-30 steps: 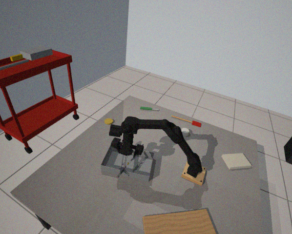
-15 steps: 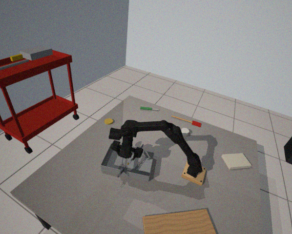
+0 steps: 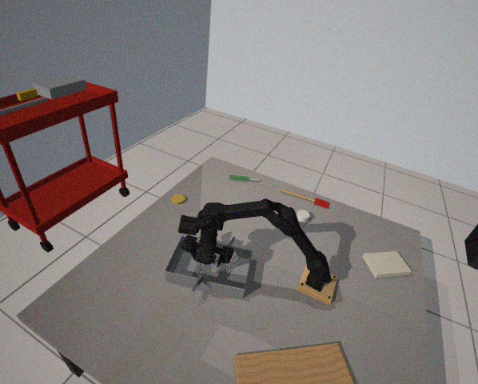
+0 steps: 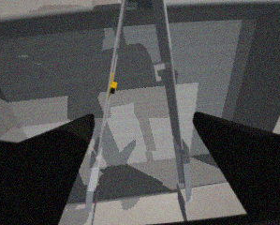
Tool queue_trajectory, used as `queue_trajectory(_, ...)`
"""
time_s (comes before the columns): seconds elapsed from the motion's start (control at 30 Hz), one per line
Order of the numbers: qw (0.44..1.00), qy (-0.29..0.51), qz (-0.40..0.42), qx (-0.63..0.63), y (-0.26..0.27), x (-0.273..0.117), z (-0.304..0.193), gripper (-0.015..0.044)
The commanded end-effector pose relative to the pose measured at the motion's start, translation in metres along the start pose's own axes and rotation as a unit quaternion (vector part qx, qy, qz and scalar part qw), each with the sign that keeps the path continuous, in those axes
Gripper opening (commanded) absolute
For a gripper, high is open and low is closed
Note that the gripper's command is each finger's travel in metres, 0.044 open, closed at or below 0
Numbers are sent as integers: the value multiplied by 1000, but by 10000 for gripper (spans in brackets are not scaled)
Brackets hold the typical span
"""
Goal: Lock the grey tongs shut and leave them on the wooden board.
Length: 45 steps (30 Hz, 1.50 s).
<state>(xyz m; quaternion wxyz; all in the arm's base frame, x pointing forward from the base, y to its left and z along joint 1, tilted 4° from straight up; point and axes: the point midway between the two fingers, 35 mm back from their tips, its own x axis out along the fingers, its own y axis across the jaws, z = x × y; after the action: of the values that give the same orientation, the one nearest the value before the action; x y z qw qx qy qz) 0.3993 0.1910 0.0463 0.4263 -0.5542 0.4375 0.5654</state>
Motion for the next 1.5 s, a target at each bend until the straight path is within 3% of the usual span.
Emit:
queue_trajectory(0.0,1000,-2,5,-2,3,10,0,440)
queue_trajectory(0.57,1000,-2,5,-2,6,29,0,440)
queue_trajectory(0.63,1000,0,1,0,3,26,-1,387)
queue_trajectory(1.47,1000,0,1,0,3,26,-1,221)
